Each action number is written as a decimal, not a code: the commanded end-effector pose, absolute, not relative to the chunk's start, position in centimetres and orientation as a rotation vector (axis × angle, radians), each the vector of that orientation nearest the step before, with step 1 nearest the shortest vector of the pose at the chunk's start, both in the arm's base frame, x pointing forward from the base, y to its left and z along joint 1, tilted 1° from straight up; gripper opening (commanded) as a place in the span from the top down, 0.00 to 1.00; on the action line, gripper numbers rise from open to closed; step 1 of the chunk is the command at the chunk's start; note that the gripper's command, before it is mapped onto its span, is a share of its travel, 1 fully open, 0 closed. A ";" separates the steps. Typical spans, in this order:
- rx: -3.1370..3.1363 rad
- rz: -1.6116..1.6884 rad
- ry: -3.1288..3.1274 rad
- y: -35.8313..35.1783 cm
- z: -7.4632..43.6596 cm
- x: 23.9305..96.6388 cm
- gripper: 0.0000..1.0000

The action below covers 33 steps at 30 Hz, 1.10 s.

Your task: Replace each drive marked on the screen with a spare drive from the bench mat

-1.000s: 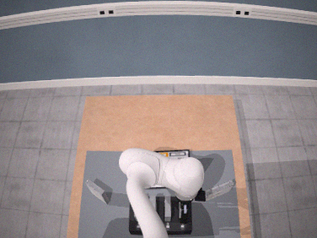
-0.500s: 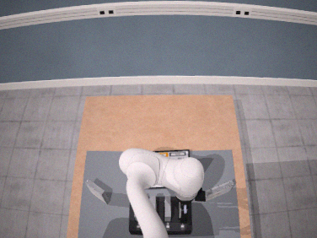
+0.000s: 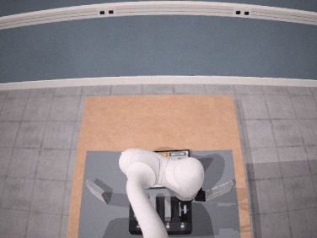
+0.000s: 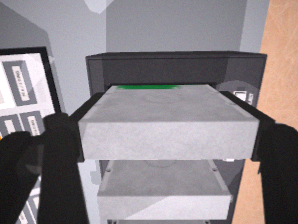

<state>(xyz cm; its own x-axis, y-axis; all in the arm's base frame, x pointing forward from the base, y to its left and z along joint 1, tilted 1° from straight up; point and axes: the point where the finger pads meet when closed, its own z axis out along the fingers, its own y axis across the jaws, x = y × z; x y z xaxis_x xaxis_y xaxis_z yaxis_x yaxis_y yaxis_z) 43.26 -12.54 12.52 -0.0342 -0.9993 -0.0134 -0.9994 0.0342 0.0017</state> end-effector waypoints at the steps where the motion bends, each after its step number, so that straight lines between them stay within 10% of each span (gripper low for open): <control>1: -2.176 0.014 2.252 -12.6 12.6 43.3 0.28; 26: -2.176 0.014 2.252 -12.6 12.8 43.3 0.30; 27: -2.176 0.014 2.252 -12.6 12.8 43.3 0.90; 33: -2.176 0.014 2.252 -12.6 12.8 43.3 0.90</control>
